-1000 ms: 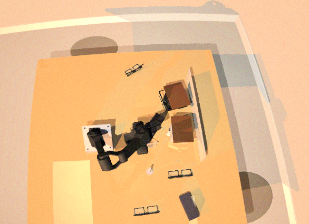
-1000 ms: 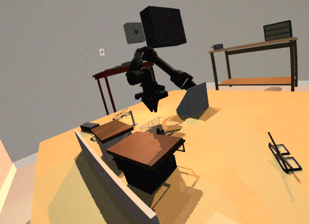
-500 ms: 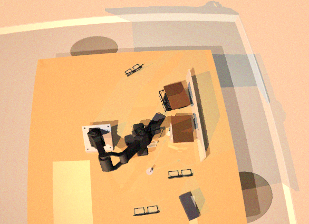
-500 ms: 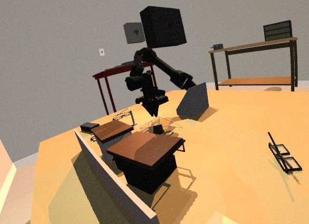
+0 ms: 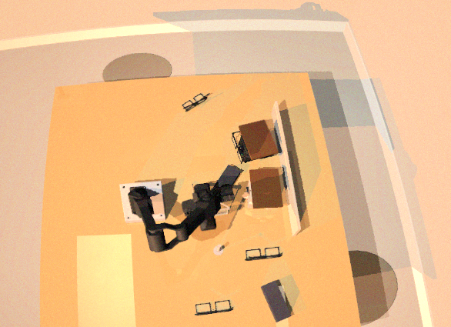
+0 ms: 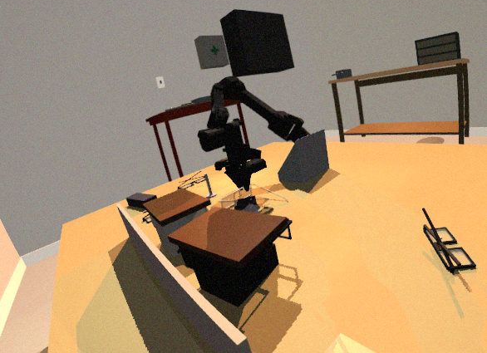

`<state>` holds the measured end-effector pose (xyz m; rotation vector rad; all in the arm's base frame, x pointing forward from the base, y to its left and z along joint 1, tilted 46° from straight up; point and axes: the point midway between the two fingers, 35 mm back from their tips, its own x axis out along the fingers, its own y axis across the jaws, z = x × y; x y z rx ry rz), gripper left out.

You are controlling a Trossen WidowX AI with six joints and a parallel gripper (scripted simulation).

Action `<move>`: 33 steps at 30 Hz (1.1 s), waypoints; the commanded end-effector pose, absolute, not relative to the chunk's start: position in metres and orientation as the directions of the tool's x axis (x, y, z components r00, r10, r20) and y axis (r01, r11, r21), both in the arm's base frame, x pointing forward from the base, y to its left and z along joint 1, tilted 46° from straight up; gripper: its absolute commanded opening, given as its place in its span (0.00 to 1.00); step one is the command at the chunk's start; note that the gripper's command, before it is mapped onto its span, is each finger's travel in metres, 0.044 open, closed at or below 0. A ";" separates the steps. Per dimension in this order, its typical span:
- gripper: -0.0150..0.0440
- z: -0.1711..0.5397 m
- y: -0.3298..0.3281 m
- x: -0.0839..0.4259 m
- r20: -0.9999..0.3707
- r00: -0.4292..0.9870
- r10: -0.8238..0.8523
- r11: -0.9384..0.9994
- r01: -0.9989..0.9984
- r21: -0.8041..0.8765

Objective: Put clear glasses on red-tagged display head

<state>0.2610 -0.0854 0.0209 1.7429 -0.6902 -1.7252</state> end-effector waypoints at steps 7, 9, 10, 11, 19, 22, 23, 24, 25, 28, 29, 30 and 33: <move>0.46 0.014 -0.095 0.258 -0.690 0.017 -0.724 -0.689 0.048 0.724; 0.46 0.014 -0.094 0.258 -0.690 0.017 -0.724 -0.689 0.048 0.724; 0.46 0.013 -0.094 0.258 -0.690 0.017 -0.724 -0.689 0.048 0.724; 0.46 0.013 -0.094 0.258 -0.690 0.017 -0.724 -0.689 0.048 0.724; 0.40 0.013 -0.092 0.258 -0.693 0.021 -0.721 -0.692 0.046 0.721; 0.37 0.013 -0.092 0.258 -0.693 0.021 -0.721 -0.692 0.046 0.721; 0.36 0.013 -0.092 0.258 -0.693 0.021 -0.721 -0.692 0.046 0.721; 0.35 0.013 -0.092 0.258 -0.693 0.021 -0.721 -0.692 0.046 0.721; 0.33 0.013 -0.092 0.258 -0.693 0.021 -0.721 -0.692 0.046 0.721; 0.30 0.013 -0.092 0.258 -0.693 0.021 -0.721 -0.692 0.046 0.721; 0.29 0.013 -0.092 0.258 -0.693 0.021 -0.721 -0.692 0.046 0.721; 0.28 0.013 -0.092 0.258 -0.693 0.021 -0.721 -0.692 0.046 0.721; 0.25 0.013 -0.092 0.258 -0.693 0.021 -0.721 -0.692 0.046 0.721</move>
